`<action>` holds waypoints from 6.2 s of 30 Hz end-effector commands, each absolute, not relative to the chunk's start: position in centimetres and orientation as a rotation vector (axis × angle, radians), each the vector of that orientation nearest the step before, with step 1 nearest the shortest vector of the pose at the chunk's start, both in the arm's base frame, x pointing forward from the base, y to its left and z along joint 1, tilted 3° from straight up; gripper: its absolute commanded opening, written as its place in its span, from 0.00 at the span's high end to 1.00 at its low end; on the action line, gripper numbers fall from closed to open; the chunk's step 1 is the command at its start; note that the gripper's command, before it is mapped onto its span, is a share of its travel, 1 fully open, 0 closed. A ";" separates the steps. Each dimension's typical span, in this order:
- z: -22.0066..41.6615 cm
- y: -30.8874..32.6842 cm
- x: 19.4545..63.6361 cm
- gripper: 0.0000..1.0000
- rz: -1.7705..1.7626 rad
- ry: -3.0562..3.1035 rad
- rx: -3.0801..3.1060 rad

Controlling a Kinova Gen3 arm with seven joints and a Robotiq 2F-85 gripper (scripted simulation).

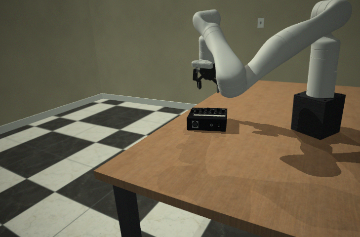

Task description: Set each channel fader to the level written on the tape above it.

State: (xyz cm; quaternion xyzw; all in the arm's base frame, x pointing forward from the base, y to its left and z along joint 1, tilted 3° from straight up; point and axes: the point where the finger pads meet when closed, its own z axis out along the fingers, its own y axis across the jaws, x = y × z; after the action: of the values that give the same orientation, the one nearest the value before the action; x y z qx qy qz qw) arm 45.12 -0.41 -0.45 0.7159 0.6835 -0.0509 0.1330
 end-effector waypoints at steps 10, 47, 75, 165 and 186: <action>-1.3 -1.1 45.2 0.00 -0.192 2.246 1.791; -1.3 -1.1 45.2 0.00 -0.192 2.246 1.791; -1.3 -1.1 45.2 0.00 -0.192 2.245 1.792; 1.4 8.2 41.1 0.00 -0.015 -1.138 2.996; -2.1 5.8 40.7 0.00 -0.002 -1.933 2.530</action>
State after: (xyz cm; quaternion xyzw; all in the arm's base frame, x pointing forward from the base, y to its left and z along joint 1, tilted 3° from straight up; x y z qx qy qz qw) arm 40.73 5.74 -2.10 0.7949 -0.6064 -0.0011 -0.0211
